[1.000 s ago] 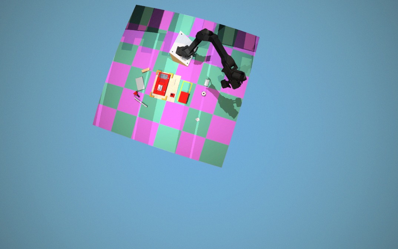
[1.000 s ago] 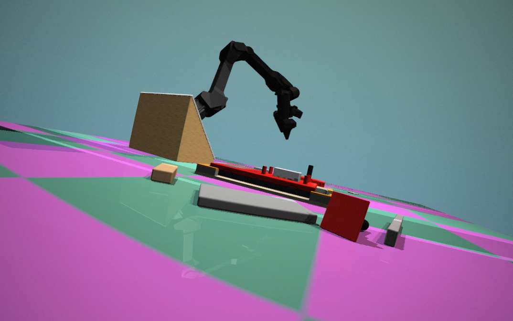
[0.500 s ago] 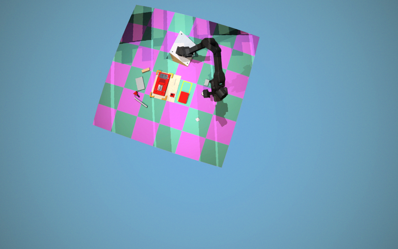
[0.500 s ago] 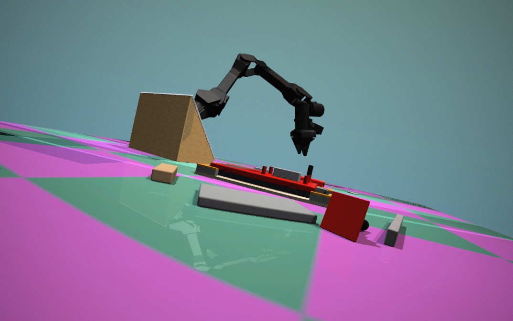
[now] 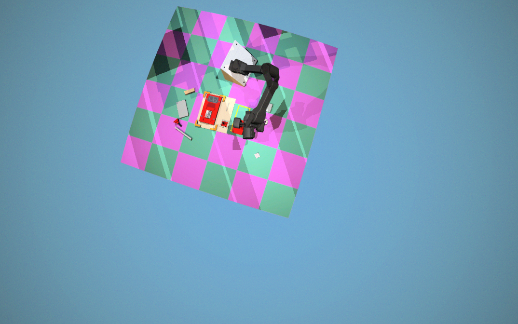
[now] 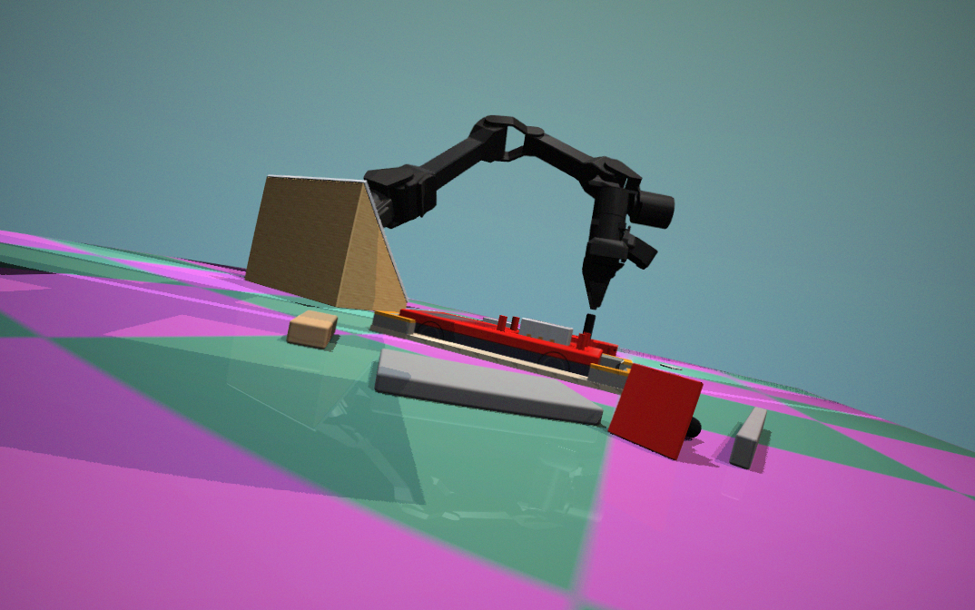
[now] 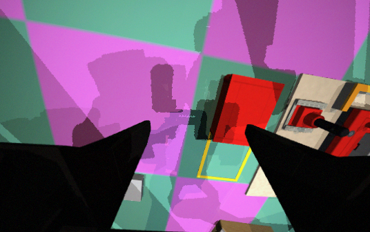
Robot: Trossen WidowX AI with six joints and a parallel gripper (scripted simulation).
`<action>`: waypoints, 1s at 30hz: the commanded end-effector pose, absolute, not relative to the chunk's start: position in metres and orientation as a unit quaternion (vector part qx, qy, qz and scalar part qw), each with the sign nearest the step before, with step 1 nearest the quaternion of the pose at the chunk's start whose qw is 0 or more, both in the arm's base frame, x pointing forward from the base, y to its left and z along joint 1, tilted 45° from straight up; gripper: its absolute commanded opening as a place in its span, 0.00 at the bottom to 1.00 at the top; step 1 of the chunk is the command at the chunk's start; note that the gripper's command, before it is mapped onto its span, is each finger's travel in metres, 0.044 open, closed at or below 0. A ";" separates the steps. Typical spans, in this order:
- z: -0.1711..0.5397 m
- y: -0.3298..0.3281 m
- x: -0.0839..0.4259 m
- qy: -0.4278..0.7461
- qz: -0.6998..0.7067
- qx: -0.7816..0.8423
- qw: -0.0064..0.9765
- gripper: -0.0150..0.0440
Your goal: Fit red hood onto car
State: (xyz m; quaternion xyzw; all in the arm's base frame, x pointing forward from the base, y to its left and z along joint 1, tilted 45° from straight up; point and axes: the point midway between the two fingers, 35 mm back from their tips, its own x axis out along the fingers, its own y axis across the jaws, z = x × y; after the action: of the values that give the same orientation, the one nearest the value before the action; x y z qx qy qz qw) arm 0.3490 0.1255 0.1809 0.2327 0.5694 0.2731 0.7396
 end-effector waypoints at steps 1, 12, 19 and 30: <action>0.145 0.084 0.354 0.596 0.256 0.265 0.713 1.00; 0.131 0.070 0.355 0.603 0.251 0.280 0.704 1.00; 0.127 0.073 0.357 0.603 0.251 0.279 0.704 1.00; 0.121 0.079 0.358 0.603 0.251 0.279 0.704 1.00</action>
State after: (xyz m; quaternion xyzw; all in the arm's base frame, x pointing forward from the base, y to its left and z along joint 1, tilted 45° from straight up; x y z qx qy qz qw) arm 0.3578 0.0773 0.1236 0.2768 0.6028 0.2522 0.7045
